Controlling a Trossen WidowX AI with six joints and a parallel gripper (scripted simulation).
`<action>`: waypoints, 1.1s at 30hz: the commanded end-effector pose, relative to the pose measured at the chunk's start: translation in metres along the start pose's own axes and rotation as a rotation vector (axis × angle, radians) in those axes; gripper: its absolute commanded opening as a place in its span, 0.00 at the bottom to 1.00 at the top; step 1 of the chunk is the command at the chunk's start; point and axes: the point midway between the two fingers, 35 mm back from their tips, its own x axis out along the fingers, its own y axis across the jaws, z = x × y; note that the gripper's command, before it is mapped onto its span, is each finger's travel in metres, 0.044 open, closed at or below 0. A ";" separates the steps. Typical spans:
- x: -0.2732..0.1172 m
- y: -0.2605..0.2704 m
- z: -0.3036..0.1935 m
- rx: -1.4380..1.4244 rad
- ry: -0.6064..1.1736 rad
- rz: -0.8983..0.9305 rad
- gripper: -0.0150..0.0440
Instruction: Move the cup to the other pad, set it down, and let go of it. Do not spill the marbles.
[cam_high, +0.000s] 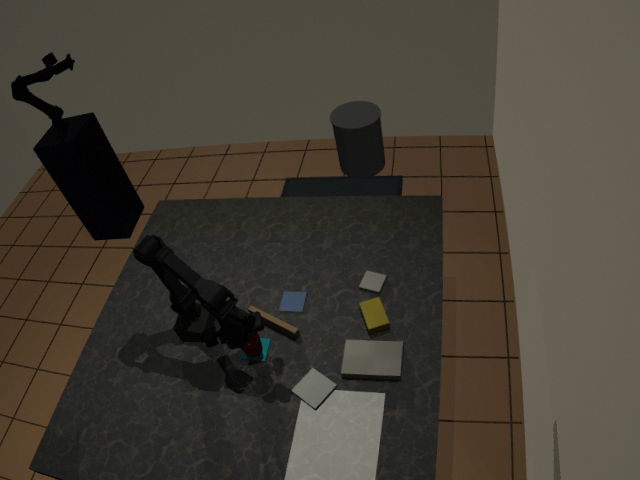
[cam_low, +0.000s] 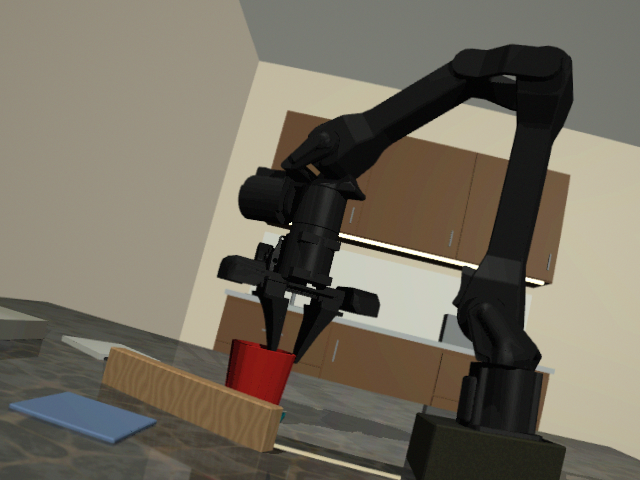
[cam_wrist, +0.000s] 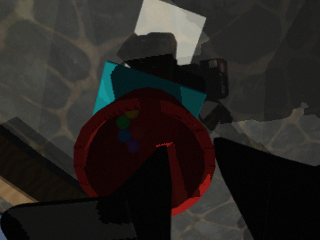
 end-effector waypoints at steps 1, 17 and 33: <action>-0.007 0.000 0.000 -0.001 -0.003 0.006 0.47; -0.027 0.000 0.001 -0.004 0.001 0.005 0.47; -0.032 0.000 0.002 0.001 0.002 -0.002 1.00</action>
